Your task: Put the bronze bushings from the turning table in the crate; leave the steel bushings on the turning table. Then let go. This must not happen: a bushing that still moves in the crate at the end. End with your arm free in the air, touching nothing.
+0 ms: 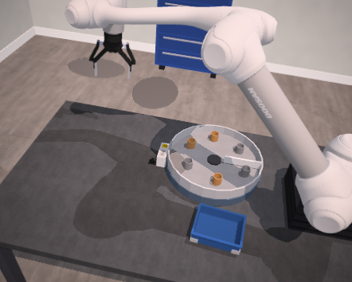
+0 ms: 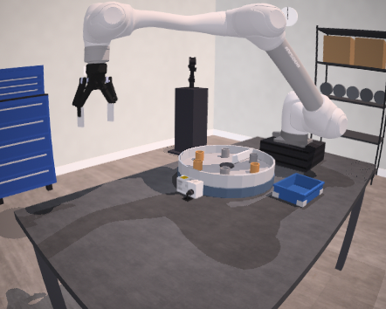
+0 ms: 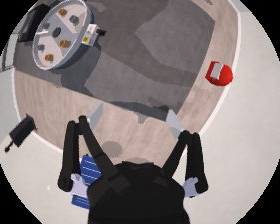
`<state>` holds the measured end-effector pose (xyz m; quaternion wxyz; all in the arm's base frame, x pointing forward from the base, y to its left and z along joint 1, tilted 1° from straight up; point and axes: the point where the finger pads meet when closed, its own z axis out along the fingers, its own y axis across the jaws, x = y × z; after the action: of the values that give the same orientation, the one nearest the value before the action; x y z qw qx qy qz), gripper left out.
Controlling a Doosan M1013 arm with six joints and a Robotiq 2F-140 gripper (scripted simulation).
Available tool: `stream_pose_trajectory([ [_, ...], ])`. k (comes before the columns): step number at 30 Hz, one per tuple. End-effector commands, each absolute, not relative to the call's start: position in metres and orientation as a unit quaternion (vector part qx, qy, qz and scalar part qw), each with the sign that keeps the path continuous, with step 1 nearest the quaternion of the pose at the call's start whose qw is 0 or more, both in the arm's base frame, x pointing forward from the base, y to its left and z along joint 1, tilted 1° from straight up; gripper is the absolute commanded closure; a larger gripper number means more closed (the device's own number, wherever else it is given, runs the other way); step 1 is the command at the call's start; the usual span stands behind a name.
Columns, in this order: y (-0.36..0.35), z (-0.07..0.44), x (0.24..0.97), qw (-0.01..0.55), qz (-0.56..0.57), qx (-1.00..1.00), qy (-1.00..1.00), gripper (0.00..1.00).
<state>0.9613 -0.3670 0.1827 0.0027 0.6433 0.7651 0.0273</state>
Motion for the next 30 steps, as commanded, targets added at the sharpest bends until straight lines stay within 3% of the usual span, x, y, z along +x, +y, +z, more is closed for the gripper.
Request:
stream_pose_trajectory([
  [1, -0.357, 0.197, 0.94, 0.008, 0.027, 0.617, 0.787, 0.0],
  [15, -0.293, 0.227, 0.791, 0.007, 0.018, 0.464, 0.886, 0.0],
  [30, -0.225, 0.218, 0.633, 0.004, 0.011, 0.315, 0.949, 0.0],
])
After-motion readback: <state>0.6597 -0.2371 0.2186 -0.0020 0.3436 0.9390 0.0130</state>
